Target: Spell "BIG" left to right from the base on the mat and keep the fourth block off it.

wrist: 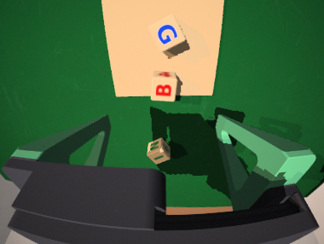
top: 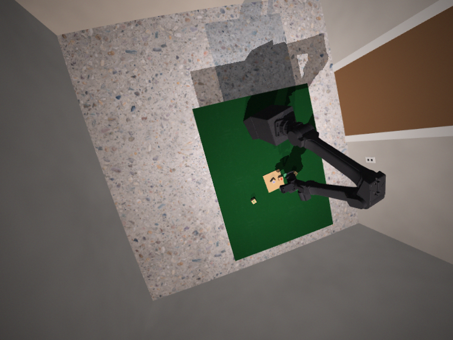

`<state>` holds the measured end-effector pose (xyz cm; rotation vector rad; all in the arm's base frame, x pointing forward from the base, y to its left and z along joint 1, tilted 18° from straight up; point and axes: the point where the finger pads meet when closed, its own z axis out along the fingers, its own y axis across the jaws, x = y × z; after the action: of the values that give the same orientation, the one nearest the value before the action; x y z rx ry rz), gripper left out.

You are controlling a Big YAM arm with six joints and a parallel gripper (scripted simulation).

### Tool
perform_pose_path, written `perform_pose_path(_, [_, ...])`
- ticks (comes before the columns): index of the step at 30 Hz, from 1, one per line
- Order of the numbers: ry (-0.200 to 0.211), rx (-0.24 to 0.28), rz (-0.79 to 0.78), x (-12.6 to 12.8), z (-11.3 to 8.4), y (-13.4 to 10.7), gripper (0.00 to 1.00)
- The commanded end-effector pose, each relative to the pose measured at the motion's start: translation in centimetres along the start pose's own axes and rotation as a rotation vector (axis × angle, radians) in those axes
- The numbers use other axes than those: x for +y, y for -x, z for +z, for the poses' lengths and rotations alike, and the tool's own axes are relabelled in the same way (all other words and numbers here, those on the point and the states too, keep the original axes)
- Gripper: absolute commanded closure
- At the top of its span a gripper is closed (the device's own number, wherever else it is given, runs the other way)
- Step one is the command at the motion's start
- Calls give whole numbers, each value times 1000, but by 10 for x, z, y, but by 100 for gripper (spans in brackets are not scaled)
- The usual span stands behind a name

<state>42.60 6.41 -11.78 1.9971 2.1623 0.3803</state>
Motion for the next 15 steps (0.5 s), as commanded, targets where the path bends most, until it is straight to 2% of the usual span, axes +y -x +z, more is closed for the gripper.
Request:
perform_pose_path(1, [11, -3, -108, 4, -5, 4, 0])
perform_pose_path(3, [11, -3, -108, 4, -5, 4, 0])
perform_pose_path(5, [11, -3, -188, 4, -5, 3, 0])
perform_pose_path(15, [9, -3, -719, 4, -2, 2, 0])
